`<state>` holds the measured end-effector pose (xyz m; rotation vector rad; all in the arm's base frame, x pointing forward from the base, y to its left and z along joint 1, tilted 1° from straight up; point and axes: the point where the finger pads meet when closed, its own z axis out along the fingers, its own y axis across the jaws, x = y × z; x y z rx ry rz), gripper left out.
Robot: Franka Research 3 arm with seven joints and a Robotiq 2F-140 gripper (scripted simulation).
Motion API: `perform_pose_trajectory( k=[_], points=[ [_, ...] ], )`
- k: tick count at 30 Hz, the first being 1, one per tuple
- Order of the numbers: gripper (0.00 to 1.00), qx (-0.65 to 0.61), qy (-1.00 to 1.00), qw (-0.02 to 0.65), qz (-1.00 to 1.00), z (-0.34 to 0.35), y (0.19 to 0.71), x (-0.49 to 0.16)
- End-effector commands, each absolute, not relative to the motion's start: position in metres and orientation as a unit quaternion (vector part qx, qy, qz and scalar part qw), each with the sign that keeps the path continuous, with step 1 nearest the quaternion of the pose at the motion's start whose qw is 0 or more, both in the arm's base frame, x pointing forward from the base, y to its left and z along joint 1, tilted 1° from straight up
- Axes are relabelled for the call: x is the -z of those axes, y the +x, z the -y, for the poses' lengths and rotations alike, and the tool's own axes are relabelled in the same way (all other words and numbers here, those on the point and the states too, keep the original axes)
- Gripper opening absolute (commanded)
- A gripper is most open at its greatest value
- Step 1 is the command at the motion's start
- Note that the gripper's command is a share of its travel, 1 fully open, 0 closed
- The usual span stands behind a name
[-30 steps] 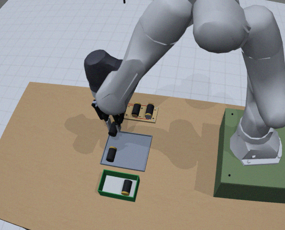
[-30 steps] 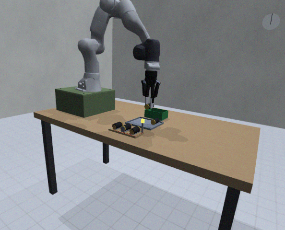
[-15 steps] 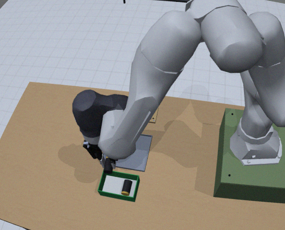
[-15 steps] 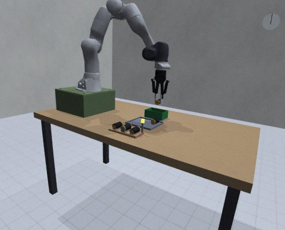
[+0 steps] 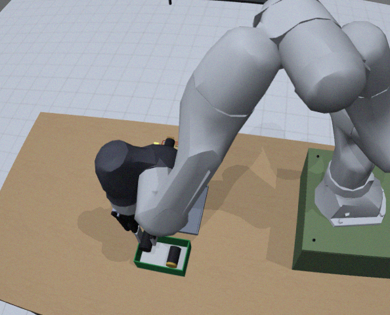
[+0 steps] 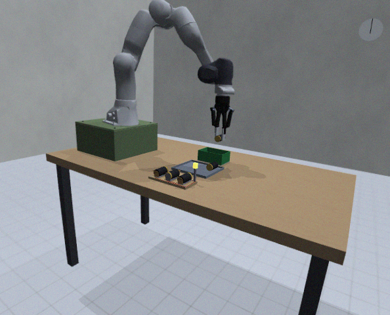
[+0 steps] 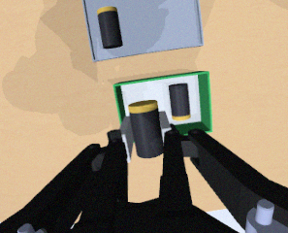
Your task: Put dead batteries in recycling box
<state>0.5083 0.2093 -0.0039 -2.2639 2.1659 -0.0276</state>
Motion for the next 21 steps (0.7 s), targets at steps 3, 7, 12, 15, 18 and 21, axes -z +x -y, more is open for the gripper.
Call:
perform_pose_trajectory(
  k=[3, 7, 12, 15, 18, 21],
  points=[
    [0.16, 0.008, -0.703, 0.005, -0.711, -0.209, 0.509, 0.003],
    [0.16, 0.008, -0.700, 0.005, -0.714, -0.209, 0.509, 0.003],
    [0.16, 0.008, -0.698, 0.005, -0.716, -0.209, 0.509, 0.003],
    [0.16, 0.008, -0.698, 0.005, -0.716, -0.209, 0.509, 0.003],
    [0.16, 0.008, -0.698, 0.005, -0.716, -0.209, 0.509, 0.007],
    [0.16, 0.008, -0.698, 0.005, -0.716, -0.209, 0.510, 0.034]
  ],
)
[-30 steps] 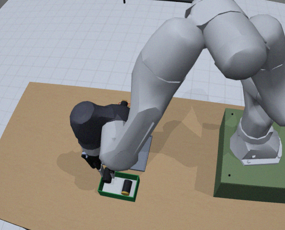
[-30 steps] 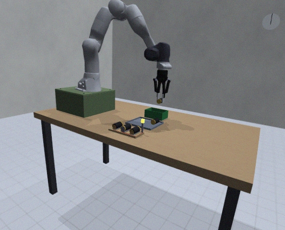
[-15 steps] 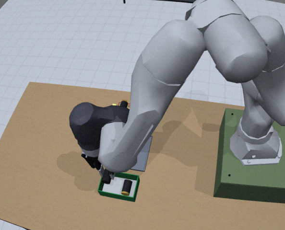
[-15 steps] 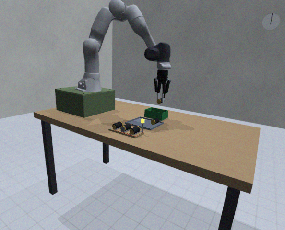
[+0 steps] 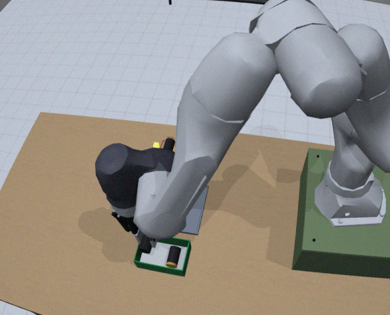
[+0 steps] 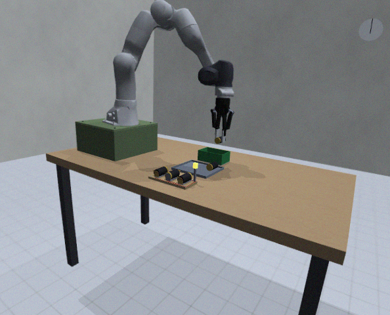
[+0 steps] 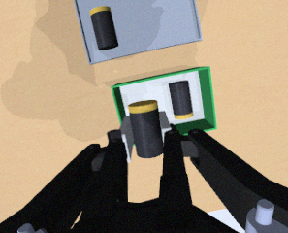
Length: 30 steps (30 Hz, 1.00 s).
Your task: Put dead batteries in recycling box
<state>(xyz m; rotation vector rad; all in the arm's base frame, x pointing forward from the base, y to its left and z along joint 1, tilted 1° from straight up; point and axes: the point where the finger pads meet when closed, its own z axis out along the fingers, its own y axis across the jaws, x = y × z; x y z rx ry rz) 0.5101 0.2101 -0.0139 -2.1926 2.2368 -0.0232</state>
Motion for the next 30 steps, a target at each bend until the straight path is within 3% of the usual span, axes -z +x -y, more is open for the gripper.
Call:
perform_pose_trajectory(
  k=[1, 30],
  points=[
    [0.16, 0.008, -0.698, 0.005, -0.716, -0.209, 0.510, 0.034],
    [0.16, 0.008, -0.698, 0.005, -0.716, -0.209, 0.510, 0.053]
  ],
)
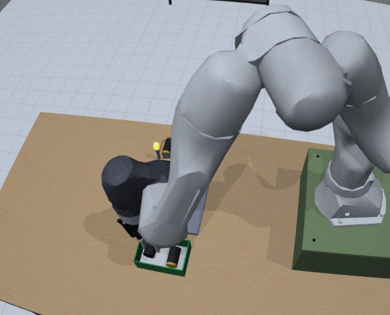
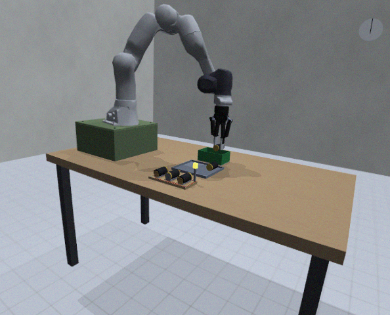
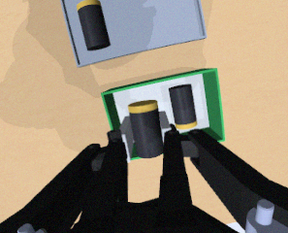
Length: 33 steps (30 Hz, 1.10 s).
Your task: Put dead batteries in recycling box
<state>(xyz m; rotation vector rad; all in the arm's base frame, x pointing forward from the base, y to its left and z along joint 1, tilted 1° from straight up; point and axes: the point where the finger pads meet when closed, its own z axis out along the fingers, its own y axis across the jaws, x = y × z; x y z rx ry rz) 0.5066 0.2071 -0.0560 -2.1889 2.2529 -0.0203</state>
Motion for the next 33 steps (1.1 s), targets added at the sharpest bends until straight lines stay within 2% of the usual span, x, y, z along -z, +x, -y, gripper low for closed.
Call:
perform_pose_trajectory(
  k=[1, 33],
  points=[
    [0.16, 0.008, -0.698, 0.005, -0.716, -0.2092, 0.5103, 0.0534],
    [0.16, 0.008, -0.720, 0.005, -0.694, -0.2089, 0.5118, 0.0533]
  ],
)
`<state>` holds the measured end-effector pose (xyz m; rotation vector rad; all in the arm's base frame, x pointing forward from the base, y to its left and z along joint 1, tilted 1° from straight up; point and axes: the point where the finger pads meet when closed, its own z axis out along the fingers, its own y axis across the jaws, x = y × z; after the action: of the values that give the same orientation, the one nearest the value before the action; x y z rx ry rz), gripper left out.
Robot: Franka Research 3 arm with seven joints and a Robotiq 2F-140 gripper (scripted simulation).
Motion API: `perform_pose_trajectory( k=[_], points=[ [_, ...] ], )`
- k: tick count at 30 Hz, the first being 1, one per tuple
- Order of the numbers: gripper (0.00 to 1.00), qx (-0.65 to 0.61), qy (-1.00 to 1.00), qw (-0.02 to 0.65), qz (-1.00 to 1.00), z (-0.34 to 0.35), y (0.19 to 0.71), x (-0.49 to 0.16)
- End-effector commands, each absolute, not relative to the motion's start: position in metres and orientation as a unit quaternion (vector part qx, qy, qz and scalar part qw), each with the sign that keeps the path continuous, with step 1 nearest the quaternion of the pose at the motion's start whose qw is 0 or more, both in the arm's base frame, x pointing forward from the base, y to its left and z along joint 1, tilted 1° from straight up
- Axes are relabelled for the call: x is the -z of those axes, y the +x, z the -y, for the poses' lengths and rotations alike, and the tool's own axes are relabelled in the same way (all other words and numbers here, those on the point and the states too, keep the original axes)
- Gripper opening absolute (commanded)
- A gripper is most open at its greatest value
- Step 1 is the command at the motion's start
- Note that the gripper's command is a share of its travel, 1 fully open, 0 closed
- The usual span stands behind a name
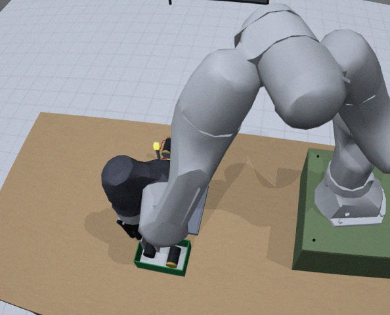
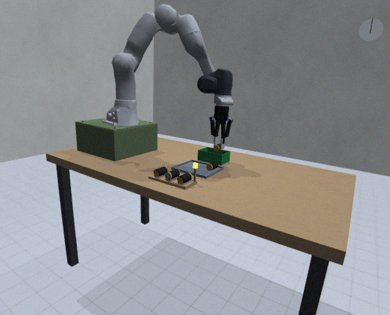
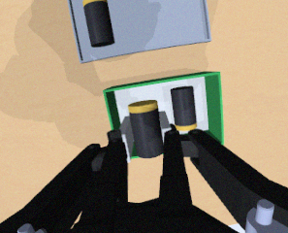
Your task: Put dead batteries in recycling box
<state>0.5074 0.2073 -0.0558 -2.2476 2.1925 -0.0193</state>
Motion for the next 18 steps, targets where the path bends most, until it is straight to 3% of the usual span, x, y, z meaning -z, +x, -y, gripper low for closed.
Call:
perform_pose_trajectory(
  k=[1, 18],
  points=[
    [0.16, 0.008, -0.720, 0.005, -0.694, -0.2088, 0.5125, 0.0533],
    [0.16, 0.008, -0.720, 0.005, -0.694, -0.2085, 0.5139, 0.0533]
  ],
)
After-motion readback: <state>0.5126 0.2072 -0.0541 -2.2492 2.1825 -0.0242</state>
